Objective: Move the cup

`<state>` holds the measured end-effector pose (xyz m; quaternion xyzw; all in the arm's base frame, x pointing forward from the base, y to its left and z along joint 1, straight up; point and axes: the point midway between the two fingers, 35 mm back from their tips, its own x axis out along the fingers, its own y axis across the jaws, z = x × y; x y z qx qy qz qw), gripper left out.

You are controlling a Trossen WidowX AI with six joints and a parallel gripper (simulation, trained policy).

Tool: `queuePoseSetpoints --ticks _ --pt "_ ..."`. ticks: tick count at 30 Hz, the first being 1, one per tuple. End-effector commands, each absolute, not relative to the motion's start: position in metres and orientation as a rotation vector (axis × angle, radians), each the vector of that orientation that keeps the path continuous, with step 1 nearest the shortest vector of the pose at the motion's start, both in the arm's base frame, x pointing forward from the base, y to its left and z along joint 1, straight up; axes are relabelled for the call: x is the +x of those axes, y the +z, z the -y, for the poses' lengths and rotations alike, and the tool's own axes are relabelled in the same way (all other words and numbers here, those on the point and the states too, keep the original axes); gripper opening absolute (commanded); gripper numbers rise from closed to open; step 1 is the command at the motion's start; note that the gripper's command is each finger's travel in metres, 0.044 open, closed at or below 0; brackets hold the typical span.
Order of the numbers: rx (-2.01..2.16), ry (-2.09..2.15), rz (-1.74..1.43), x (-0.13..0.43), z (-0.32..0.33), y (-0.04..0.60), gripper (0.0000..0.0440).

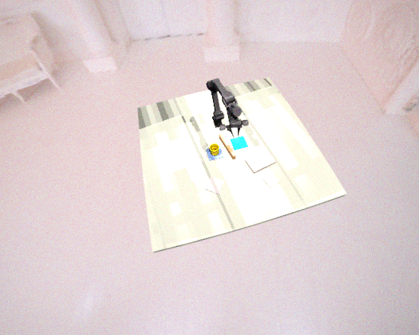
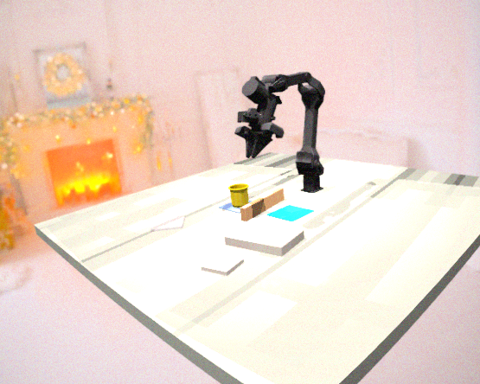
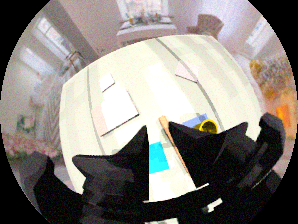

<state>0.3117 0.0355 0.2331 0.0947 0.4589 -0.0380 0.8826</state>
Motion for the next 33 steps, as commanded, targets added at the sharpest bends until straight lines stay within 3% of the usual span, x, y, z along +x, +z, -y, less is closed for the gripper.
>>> queuePoseSetpoints --ticks 1,33 --pt "0.182 -0.093 -1.005 0.311 -0.033 0.228 0.0129" --pt "0.022 -0.16 -1.482 0.282 0.016 0.18 0.0132"
